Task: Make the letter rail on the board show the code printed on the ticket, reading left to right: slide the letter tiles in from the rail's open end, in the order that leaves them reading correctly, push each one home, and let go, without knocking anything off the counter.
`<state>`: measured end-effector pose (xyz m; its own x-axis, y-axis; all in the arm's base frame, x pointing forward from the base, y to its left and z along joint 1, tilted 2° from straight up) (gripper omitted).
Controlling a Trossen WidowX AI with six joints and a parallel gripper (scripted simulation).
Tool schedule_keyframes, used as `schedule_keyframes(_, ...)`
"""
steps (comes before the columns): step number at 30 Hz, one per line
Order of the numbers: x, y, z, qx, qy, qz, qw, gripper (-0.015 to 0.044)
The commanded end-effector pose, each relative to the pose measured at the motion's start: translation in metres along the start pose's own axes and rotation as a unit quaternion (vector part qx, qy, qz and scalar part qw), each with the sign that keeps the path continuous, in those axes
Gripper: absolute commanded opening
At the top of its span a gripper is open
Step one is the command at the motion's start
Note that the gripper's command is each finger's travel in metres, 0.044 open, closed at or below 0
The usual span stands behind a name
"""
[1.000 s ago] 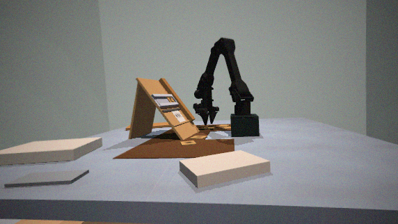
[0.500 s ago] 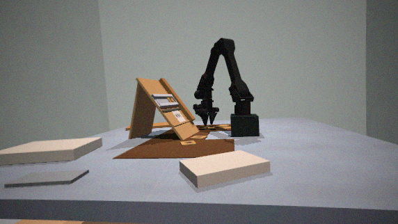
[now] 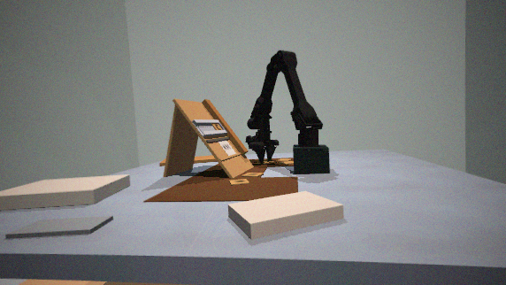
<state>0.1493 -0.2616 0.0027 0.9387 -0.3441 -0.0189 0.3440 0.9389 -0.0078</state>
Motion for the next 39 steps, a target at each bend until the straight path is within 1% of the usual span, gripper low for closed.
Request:
schedule_keyframes(1,0.000,0.000,-0.001,-0.001,0.001,0.001,1.000,0.0340)
schedule_keyframes(4,0.000,0.000,-0.001,-0.001,0.001,0.001,1.000,0.0340)
schedule_keyframes(5,0.000,0.000,-0.001,-0.001,0.001,0.001,1.000,0.0314)
schedule_keyframes(17,0.000,0.000,-0.001,-0.001,0.001,0.001,1.000,0.0234)
schedule_keyframes(26,0.001,0.000,0.007,-0.001,0.001,0.001,1.000,0.0000)
schedule_keyframes(39,0.001,0.001,0.016,-0.001,0.001,0.001,1.000,0.0000)
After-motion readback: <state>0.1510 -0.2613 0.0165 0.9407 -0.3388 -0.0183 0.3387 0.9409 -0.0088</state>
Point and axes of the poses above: the point midway between the two fingers, 35 mm back from their tips, its own z axis back along the fingers, its own y axis across the jaws, x = y × z, the point moved 6 cm from there along z, back along the fingers, and after that the axes turned 13 degrees about z, right-handed, at the moved point
